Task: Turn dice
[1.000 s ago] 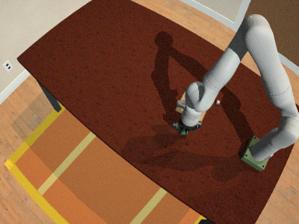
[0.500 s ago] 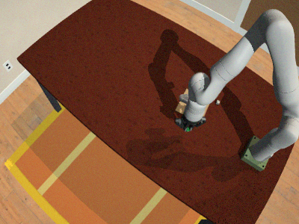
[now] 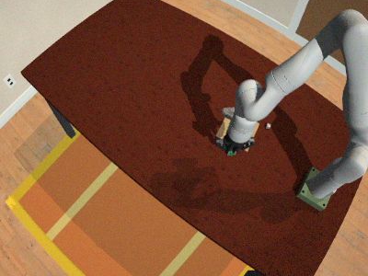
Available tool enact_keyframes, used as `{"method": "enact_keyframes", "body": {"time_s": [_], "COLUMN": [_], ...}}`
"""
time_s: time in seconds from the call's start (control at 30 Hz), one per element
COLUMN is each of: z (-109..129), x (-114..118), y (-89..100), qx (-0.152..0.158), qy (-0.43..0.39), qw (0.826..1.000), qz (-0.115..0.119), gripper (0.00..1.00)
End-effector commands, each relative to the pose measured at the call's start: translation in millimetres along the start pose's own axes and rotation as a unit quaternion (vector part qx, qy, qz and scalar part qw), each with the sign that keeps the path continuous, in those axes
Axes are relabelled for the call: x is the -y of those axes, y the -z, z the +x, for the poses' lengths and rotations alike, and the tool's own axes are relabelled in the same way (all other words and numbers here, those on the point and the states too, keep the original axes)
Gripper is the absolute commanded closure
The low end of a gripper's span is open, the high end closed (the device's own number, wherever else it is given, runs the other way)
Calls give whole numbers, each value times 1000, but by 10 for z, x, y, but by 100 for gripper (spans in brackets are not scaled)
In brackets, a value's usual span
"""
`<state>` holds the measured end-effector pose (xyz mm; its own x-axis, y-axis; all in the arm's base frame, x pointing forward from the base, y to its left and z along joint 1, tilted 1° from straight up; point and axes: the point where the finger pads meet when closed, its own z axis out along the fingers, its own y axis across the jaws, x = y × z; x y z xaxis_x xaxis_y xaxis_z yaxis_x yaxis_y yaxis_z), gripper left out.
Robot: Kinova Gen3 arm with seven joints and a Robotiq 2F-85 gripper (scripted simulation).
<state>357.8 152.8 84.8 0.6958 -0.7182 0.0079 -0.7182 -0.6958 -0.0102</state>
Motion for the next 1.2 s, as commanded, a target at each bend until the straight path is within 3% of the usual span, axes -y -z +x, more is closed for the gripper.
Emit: {"method": "enact_keyframes", "body": {"time_s": [0.0,0.7,0.97,1.17], "z": [9,-4,-27,-50], "x": [7,-8,-33,-55], "y": [14,-1,-29,-55], "qx": [-1,0,2,5], "qy": [-1,44,128,220], "qw": [1000,999,992,975], "qz": [2,-2,-7,-12], "gripper": [89,89,89,89]}}
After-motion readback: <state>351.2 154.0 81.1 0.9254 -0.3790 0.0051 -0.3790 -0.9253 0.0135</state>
